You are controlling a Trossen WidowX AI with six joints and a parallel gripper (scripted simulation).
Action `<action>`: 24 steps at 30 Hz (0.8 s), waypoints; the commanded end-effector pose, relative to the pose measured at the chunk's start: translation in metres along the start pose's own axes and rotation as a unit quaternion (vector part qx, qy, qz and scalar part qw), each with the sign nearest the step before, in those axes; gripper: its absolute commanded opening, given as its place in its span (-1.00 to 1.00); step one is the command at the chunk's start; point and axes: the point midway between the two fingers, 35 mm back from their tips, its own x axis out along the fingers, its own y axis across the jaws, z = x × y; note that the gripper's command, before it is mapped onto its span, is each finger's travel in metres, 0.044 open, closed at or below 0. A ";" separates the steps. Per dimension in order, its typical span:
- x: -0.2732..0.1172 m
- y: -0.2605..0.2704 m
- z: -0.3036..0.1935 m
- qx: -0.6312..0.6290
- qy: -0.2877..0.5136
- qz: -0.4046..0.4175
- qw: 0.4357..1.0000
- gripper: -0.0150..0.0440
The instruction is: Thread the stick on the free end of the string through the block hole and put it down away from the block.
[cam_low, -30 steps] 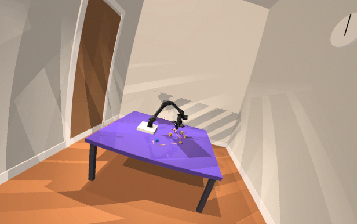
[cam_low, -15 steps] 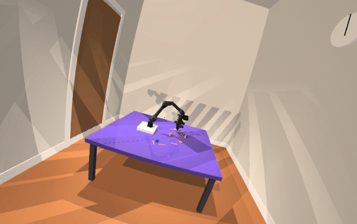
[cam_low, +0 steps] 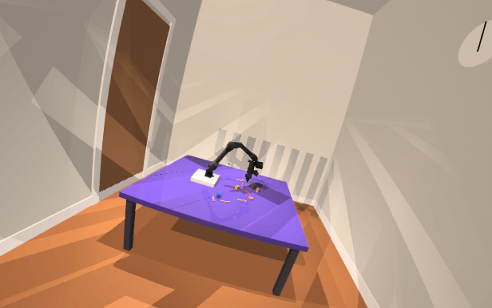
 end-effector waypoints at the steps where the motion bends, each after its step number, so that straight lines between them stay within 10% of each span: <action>1: -0.001 -0.002 0.005 0.084 -0.002 0.000 0.997 -0.49; 24: -0.001 -0.015 0.021 0.485 -0.003 0.001 0.875 -0.49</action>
